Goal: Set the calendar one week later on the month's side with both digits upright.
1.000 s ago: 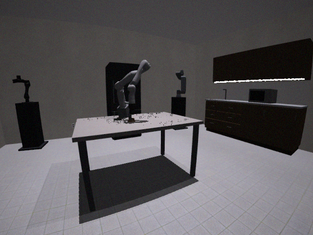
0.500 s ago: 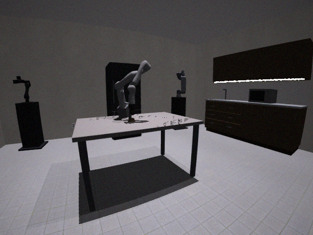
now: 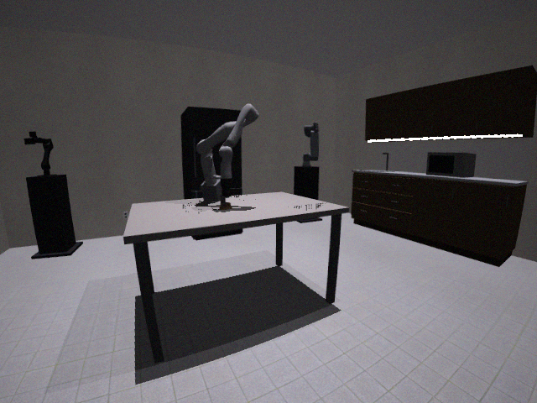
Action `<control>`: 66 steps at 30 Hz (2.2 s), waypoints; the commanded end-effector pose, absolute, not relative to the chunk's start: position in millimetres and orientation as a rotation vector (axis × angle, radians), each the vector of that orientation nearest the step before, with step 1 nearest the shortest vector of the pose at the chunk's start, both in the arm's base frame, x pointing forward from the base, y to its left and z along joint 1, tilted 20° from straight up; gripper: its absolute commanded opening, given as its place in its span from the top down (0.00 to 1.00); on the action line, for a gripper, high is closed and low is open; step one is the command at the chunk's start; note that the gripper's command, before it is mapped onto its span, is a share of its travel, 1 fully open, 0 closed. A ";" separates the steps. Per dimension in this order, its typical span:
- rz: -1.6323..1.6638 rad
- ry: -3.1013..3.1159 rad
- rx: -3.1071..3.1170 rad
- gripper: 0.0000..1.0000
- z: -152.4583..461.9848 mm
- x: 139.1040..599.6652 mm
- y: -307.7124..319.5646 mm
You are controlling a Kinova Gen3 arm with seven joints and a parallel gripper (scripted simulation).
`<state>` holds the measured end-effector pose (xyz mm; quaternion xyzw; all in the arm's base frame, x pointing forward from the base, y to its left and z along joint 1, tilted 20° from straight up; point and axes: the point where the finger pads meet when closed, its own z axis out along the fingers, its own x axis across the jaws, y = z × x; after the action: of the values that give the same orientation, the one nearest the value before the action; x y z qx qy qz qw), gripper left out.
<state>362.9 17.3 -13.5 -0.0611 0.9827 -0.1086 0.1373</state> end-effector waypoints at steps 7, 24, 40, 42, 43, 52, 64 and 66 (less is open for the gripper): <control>-0.313 2.843 -0.177 0.43 -13.2 363.0 17.5; -0.313 2.843 -0.177 0.43 -13.2 363.0 17.5; -0.313 2.843 -0.177 0.43 -13.2 363.0 17.5; -0.313 2.843 -0.177 0.37 -13.2 363.0 17.5; -0.313 2.843 -0.177 0.37 -13.2 363.0 17.5; -0.313 2.843 -0.177 0.25 -13.2 363.0 17.5; -0.313 2.843 -0.177 0.13 -13.2 363.0 17.5; -0.313 2.843 -0.177 0.13 -13.2 363.0 17.5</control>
<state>362.9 17.3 -13.5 -0.0611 0.9827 -0.1086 0.1373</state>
